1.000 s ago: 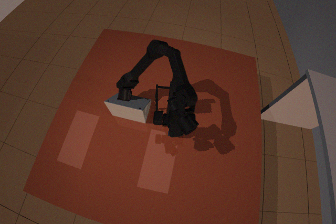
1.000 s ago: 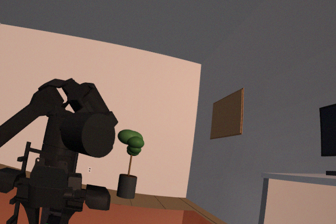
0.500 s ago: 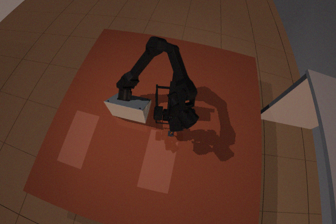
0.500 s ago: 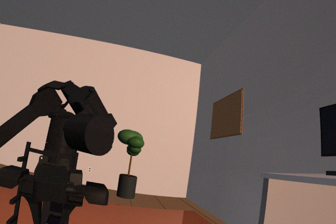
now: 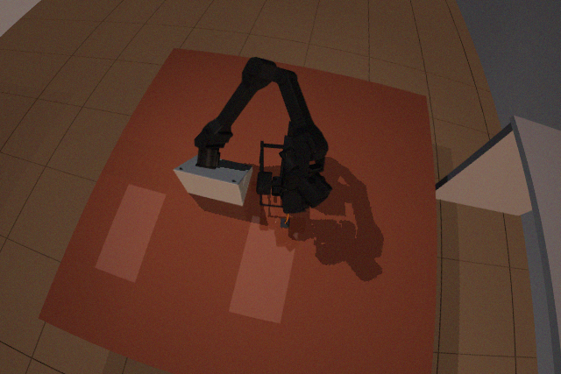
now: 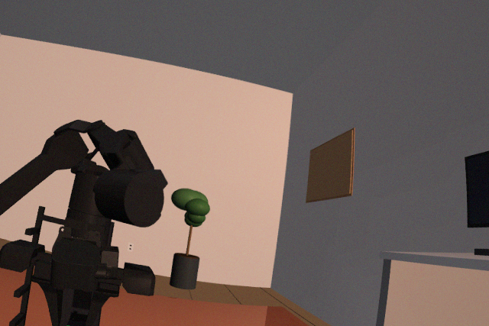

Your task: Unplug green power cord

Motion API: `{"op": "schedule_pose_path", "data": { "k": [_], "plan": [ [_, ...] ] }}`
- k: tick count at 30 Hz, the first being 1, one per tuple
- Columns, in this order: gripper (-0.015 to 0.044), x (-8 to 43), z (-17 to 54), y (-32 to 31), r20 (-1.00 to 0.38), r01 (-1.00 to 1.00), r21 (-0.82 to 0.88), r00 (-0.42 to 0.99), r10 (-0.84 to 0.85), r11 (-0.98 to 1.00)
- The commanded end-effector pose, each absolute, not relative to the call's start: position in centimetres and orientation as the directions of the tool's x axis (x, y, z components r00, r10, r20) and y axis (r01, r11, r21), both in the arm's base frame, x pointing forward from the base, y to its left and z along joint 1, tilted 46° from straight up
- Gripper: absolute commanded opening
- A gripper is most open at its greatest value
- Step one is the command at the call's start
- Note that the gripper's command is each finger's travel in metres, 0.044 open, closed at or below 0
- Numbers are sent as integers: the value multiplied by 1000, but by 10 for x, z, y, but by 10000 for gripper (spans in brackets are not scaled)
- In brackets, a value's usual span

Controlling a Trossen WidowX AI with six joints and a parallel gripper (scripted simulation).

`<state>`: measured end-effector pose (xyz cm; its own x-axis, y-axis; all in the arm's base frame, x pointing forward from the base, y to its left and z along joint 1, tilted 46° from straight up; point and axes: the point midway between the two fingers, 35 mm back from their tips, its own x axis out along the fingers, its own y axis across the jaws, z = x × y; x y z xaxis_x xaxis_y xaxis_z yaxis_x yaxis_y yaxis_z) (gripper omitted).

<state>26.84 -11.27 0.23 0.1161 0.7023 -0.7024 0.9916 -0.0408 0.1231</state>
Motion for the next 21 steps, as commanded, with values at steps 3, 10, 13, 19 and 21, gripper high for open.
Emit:
{"op": "schedule_pose_path", "data": {
  "k": [3,10,13,19,21],
  "plan": [
    [160,269,-1,-107,-698,991,123,120,706,-47],
    [160,270,-5,-103,-698,991,123,120,706,-47],
    [81,269,-4,-105,-702,992,123,116,702,-41],
    [41,269,-4,-105,-702,992,123,116,702,-41],
    [28,269,-4,-105,-702,992,123,116,702,-41]
  ]
}}
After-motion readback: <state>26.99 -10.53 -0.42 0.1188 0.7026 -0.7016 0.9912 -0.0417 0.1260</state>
